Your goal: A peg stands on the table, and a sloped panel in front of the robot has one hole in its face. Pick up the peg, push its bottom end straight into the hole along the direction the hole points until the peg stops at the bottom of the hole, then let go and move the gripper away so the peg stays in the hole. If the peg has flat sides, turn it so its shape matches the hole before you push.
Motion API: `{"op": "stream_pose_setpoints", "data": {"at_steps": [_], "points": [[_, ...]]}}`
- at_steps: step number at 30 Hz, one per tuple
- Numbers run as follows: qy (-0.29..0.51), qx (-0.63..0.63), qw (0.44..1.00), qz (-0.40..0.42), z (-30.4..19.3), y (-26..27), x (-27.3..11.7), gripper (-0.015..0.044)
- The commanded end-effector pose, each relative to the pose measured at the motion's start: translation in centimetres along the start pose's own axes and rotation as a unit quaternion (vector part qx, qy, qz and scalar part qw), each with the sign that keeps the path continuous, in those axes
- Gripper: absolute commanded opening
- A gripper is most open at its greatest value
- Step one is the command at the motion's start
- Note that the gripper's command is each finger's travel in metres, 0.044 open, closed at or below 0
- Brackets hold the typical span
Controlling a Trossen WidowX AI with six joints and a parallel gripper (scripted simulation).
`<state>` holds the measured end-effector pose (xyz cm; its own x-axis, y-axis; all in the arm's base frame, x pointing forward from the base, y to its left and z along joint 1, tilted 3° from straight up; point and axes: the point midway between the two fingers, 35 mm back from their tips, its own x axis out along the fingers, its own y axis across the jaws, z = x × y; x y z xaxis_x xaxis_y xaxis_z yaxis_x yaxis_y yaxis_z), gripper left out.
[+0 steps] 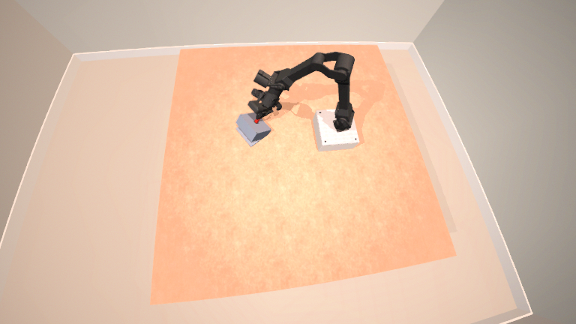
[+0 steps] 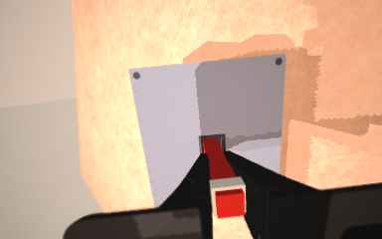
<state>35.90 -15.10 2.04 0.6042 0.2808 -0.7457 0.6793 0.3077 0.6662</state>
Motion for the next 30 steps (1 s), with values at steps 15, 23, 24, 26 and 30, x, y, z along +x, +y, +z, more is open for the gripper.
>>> {"op": "stream_pose_setpoints", "data": {"at_steps": [15,23,24,26,30], "points": [[0.001,0.000,1.000,0.000,-0.02,-0.12,0.30,0.0000],[0.001,0.000,1.000,0.000,-0.02,-0.12,0.30,0.0184],[0.001,0.000,1.000,0.000,-0.02,-0.12,0.30,0.0210],[0.001,0.000,1.000,0.000,-0.02,-0.12,0.30,0.0263],[0.001,0.000,1.000,0.000,0.00,-0.12,0.19,0.0367]]}}
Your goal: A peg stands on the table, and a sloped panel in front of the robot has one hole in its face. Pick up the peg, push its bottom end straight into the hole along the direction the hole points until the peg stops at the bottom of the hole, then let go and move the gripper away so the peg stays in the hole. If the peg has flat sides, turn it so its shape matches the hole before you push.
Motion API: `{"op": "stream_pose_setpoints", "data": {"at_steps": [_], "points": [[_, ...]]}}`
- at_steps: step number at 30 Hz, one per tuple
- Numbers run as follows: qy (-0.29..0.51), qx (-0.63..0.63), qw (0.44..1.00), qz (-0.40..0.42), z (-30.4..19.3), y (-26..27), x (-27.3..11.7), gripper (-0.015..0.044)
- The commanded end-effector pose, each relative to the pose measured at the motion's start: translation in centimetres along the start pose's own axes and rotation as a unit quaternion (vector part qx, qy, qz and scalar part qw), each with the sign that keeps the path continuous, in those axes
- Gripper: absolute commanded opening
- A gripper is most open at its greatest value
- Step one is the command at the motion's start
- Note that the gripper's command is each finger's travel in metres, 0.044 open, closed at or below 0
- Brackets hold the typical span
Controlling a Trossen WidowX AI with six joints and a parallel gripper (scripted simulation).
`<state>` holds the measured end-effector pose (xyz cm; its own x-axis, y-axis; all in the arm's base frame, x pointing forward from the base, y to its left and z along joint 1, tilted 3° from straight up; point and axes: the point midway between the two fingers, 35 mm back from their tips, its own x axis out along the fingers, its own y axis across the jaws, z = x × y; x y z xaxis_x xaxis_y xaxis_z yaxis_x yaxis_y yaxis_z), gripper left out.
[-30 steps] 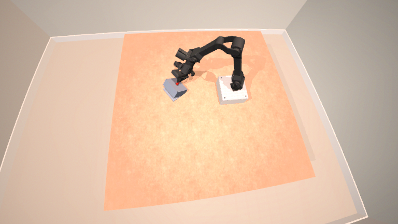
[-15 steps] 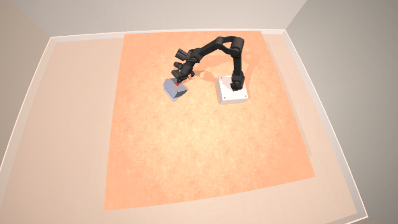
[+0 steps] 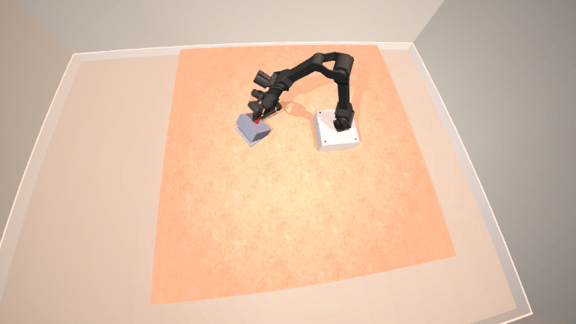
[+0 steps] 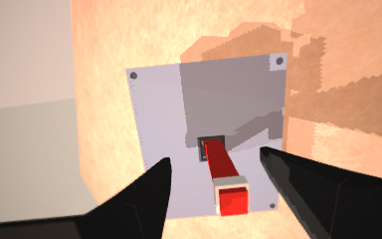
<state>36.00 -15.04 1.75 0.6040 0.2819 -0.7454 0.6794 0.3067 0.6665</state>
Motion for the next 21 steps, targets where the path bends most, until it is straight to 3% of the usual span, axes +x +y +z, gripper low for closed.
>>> {"op": "stream_pose_setpoints", "data": {"at_steps": [1,3,21], "points": [[0.000,0.000,1.000,-0.001,0.0,0.0,-0.2,0.0394],[0.000,0.000,1.000,-0.001,0.1,0.0,-0.5,0.0440],[0.000,0.003,1.000,-0.006,0.6,0.0,-4.3,0.0440]]}}
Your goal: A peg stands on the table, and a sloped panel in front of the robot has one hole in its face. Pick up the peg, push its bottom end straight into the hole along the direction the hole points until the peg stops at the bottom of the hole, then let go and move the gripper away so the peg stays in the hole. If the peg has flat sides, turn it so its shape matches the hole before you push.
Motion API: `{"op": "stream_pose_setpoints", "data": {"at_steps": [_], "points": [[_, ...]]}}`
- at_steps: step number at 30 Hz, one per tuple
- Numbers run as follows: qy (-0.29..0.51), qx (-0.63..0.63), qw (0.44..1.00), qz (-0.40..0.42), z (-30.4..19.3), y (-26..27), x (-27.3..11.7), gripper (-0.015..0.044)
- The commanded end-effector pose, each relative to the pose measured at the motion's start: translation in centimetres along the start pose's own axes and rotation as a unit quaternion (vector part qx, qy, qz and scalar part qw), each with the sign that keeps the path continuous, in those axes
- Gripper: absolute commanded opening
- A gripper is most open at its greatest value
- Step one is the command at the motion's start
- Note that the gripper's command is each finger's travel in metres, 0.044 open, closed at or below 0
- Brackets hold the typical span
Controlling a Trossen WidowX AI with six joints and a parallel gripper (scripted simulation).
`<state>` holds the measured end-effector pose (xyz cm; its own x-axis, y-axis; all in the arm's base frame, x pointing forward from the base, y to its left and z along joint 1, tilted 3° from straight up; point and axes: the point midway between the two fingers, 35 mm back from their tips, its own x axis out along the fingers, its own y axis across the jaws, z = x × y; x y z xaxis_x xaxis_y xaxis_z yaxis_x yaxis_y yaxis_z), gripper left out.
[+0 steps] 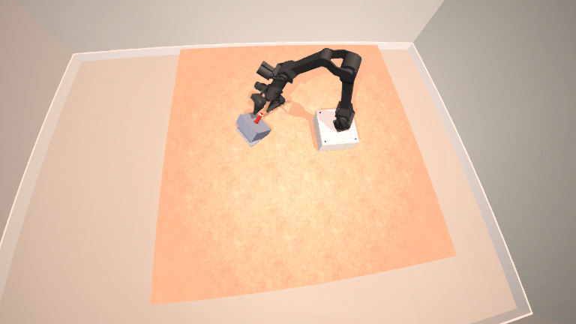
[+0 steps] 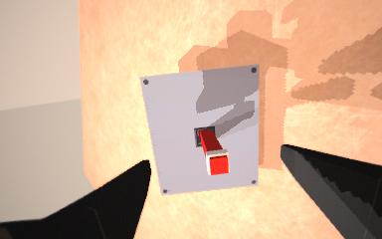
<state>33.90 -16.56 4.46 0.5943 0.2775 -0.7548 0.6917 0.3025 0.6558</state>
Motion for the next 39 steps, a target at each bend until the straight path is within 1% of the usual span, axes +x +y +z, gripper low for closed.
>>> {"op": "stream_pose_setpoints", "data": {"at_steps": [1,31,39], "points": [[0.000,-0.002,1.000,0.001,0.1,0.0,-0.8,0.0440],[0.001,0.002,1.000,-0.002,0.3,-0.2,-6.7,0.0440],[0.001,0.002,1.000,-0.002,0.3,-0.2,-6.9,0.0440]]}}
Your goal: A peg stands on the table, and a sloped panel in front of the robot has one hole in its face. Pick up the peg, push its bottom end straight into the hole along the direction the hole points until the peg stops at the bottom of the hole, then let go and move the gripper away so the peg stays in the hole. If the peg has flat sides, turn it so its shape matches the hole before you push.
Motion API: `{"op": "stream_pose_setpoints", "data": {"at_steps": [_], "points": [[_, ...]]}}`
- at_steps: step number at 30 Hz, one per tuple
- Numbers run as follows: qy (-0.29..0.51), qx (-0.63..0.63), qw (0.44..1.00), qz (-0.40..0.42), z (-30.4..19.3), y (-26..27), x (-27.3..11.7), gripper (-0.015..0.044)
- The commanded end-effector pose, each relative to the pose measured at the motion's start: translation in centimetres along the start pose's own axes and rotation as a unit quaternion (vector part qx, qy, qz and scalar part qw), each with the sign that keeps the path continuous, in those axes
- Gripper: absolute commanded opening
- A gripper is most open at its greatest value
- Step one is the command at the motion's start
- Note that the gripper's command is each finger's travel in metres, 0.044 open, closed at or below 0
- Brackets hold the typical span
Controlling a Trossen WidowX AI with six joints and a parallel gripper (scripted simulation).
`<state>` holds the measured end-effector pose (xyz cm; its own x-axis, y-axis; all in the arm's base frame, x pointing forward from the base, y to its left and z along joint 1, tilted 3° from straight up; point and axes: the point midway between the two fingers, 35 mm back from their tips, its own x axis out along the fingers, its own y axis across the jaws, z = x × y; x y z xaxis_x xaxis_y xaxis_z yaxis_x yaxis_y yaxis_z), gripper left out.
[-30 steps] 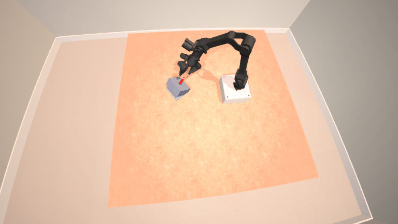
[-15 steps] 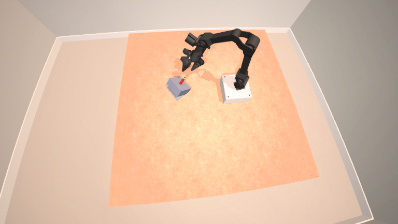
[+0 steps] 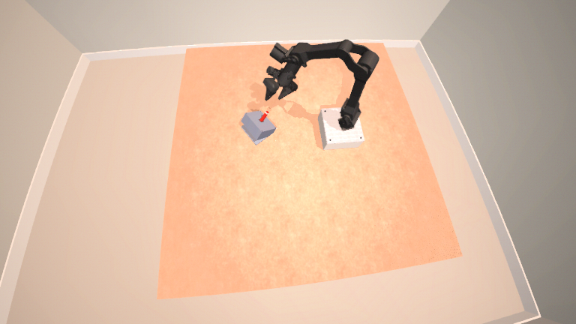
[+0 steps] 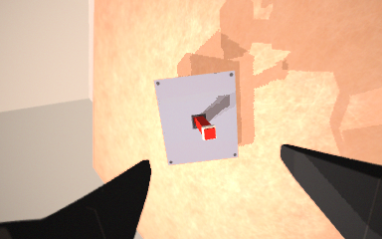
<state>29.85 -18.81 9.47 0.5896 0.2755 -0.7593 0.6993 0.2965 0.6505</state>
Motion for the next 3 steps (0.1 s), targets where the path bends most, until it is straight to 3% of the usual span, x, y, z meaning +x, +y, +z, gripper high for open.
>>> {"op": "stream_pose_setpoints", "data": {"at_steps": [1,3], "points": [[0.001,-0.002,1.000,0.001,-0.03,0.04,-0.06,0.0440],[0.001,-0.002,1.000,0.001,-0.03,0.04,-0.06,0.0440]]}}
